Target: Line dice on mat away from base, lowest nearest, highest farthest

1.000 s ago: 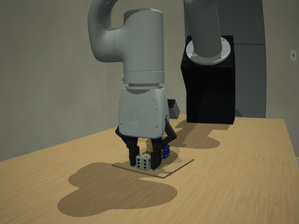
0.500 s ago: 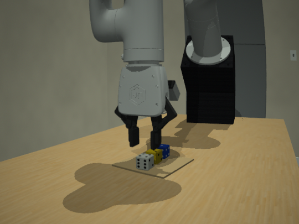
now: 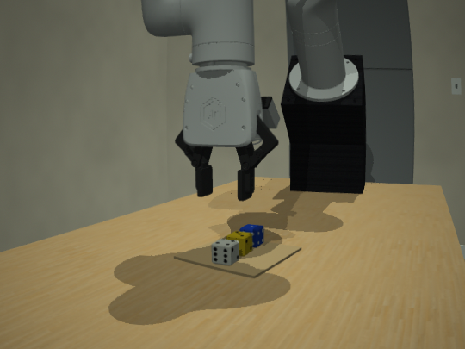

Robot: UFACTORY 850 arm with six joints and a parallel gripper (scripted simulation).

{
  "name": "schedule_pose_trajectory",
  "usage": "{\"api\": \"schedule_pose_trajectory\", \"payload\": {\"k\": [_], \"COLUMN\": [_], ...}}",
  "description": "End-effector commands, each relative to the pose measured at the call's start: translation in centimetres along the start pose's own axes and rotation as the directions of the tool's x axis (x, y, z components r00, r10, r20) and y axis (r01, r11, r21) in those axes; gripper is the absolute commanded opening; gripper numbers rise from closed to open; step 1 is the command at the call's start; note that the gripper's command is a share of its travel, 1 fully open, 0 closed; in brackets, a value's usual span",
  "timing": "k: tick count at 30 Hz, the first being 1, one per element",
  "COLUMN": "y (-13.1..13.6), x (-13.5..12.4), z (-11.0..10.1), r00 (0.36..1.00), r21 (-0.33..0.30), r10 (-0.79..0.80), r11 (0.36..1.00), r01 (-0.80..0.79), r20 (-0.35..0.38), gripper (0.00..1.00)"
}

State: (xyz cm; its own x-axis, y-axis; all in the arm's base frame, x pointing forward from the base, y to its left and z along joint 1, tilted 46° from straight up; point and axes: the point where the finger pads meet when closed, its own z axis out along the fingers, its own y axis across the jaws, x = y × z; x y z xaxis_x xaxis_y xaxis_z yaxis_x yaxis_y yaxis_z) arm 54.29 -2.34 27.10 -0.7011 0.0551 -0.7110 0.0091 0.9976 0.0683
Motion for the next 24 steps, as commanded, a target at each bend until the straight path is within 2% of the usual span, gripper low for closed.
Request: {"api": "schedule_pose_trajectory", "payload": {"k": [1, 24], "y": [0.0, 0.0], "x": [-0.05, -0.05], "z": [-0.15, -0.41], "r00": [1.0, 1.0], "r21": [-0.001, -0.001], "r10": [0.0, 0.0], "r11": [1.0, 1.0], "r01": [0.0, 0.0], "r20": [0.001, 0.001], "gripper": [1.0, 1.0]}}
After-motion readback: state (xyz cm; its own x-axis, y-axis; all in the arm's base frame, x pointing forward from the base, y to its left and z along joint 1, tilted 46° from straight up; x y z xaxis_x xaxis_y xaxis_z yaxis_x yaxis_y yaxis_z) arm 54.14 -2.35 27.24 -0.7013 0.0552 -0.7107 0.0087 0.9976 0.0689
